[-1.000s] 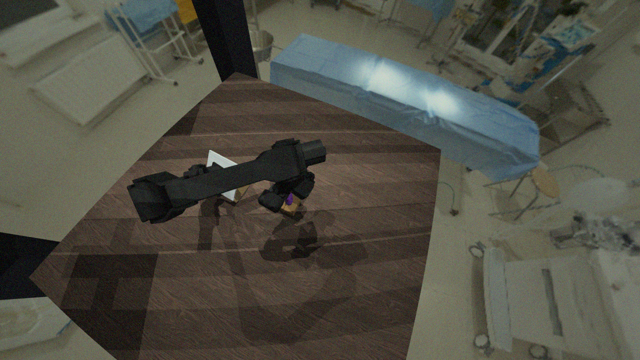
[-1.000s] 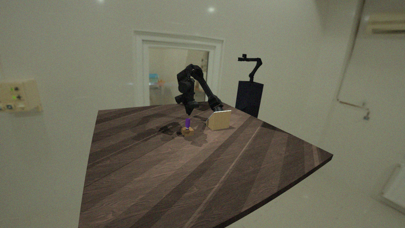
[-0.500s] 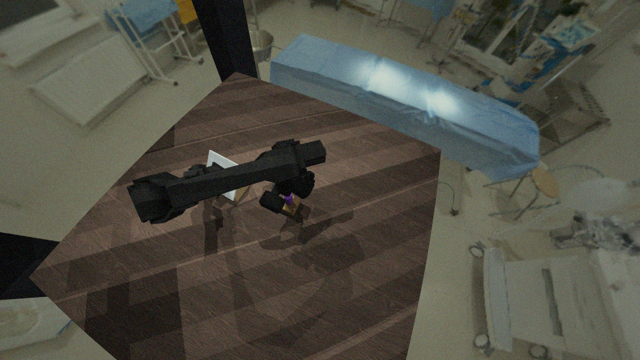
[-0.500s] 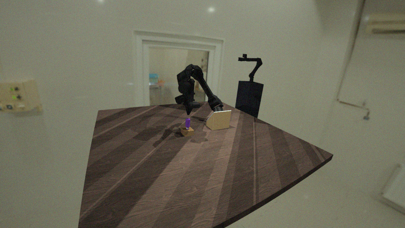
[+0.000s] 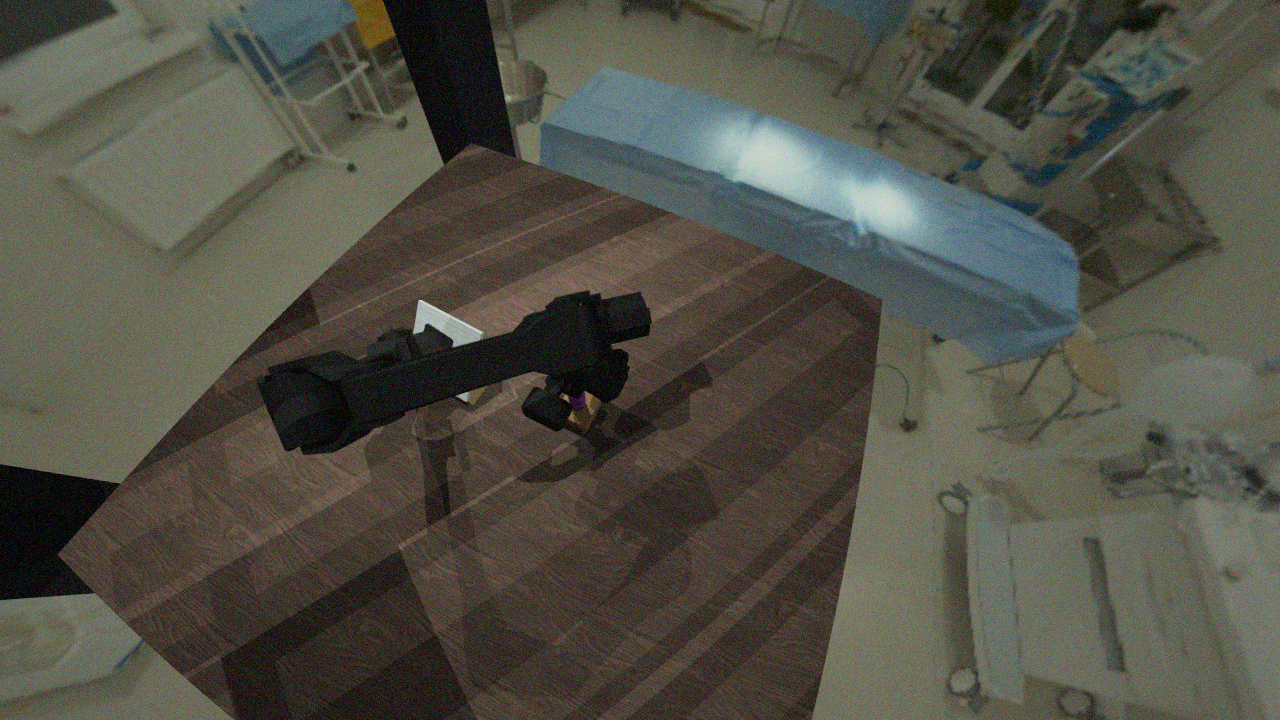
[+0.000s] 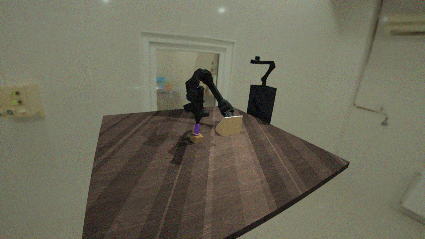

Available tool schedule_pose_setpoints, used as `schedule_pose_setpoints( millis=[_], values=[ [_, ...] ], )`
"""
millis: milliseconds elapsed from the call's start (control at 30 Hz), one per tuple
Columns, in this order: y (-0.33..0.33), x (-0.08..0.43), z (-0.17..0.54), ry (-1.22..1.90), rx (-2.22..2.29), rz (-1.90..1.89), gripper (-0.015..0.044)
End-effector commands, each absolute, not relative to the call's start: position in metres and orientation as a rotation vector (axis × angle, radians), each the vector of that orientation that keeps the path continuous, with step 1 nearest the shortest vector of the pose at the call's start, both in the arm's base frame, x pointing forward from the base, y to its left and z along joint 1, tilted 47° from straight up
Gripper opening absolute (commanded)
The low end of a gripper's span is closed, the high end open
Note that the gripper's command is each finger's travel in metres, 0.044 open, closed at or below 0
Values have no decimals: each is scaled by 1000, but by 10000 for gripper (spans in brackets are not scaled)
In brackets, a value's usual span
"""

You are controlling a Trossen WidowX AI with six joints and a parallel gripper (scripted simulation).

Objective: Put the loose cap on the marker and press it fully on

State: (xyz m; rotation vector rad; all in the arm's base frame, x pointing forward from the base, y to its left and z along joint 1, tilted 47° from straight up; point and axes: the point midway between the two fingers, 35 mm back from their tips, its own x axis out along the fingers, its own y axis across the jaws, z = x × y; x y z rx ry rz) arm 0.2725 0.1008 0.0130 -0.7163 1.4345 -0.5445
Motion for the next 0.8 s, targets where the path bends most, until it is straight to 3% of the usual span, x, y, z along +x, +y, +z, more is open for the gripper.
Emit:
schedule_pose_setpoints(
  millis=[0, 600, 767],
  values=[
    [96, 272, 10, 1435, -723, -544, 0],
    [92, 275, 4, 1429, -717, -540, 0],
    [134, 273, 40, 1432, -715, -536, 0]
  ],
)
